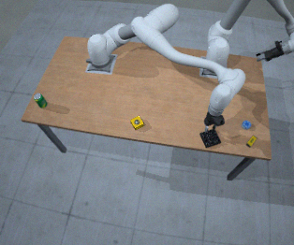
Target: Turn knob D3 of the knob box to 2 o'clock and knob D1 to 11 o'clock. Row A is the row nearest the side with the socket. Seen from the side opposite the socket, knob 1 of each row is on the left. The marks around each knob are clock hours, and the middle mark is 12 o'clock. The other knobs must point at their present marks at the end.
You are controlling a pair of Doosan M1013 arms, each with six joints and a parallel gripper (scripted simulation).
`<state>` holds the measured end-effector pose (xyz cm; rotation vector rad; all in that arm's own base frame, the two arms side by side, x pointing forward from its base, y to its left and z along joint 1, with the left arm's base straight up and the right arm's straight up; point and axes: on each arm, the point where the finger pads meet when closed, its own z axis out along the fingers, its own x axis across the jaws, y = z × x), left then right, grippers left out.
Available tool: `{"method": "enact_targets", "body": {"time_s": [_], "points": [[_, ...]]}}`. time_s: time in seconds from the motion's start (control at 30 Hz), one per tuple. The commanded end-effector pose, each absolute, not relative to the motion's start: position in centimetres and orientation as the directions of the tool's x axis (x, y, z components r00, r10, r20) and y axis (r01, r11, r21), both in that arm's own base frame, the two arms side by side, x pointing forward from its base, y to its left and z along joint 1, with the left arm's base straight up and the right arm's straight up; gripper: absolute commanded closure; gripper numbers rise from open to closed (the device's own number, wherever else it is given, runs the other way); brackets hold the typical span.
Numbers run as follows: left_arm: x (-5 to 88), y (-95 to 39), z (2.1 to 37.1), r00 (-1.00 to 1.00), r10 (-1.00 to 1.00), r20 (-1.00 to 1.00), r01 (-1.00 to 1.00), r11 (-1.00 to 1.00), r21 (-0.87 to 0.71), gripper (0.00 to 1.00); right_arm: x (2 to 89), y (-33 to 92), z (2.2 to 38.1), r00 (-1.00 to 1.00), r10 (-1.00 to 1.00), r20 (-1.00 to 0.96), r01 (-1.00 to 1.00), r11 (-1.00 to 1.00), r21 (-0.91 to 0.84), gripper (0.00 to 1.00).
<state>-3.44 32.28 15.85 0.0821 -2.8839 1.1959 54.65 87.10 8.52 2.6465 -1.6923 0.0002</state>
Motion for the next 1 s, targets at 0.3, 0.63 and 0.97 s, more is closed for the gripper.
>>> {"method": "enact_targets", "body": {"time_s": [0.3, 0.63, 0.97], "points": [[-3.4, 32.3, 15.9, -0.998, -0.041, 0.038, -0.056, 0.706, -0.706, 0.00, 52.9, 86.3, 8.7, 0.419, -0.908, -0.001, -0.908, -0.419, -0.001, 0.00], [-3.4, 32.3, 15.9, -0.998, -0.041, 0.038, -0.056, 0.706, -0.706, 0.00, 52.6, 86.2, 8.7, 0.419, -0.908, -0.001, -0.908, -0.419, -0.001, 0.00], [-3.4, 32.3, 15.9, -0.998, -0.041, 0.038, -0.056, 0.706, -0.706, 0.00, 52.6, 86.2, 8.7, 0.419, -0.908, -0.001, -0.908, -0.419, -0.001, 0.00]]}}
